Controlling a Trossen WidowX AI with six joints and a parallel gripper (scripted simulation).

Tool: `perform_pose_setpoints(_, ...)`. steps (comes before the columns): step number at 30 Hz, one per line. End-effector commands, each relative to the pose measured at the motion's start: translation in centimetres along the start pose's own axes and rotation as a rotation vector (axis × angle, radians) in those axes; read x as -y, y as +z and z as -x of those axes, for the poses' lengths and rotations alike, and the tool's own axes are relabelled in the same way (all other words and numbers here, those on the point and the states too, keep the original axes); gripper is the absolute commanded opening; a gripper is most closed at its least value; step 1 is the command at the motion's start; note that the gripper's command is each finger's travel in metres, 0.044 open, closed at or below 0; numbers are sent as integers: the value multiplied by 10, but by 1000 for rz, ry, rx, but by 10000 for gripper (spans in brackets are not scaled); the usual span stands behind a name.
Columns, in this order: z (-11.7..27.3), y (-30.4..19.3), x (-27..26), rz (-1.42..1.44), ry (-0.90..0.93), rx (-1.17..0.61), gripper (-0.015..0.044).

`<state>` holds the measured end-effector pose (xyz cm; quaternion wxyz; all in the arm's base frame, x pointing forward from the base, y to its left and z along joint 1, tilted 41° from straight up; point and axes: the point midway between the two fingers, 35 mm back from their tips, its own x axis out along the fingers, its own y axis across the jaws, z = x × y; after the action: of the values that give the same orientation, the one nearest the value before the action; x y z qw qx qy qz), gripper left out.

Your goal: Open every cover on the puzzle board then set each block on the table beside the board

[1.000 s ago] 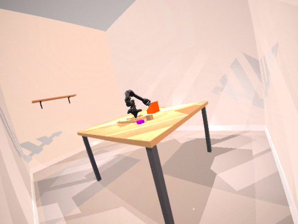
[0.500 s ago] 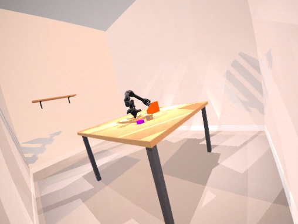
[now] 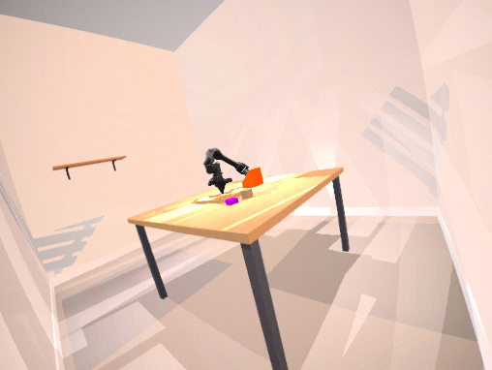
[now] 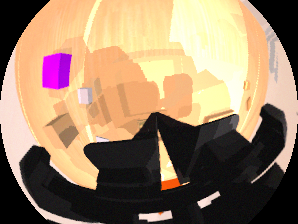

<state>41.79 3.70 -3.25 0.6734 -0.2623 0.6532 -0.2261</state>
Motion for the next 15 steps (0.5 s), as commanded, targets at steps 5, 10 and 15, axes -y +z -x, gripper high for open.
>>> perform_pose_setpoints(5,12,3,0,-6,1,3,0)
perform_pose_setpoints(10,19,3,0,-6,2,3,0)
perform_pose_setpoints(15,25,4,0,-6,2,3,0)
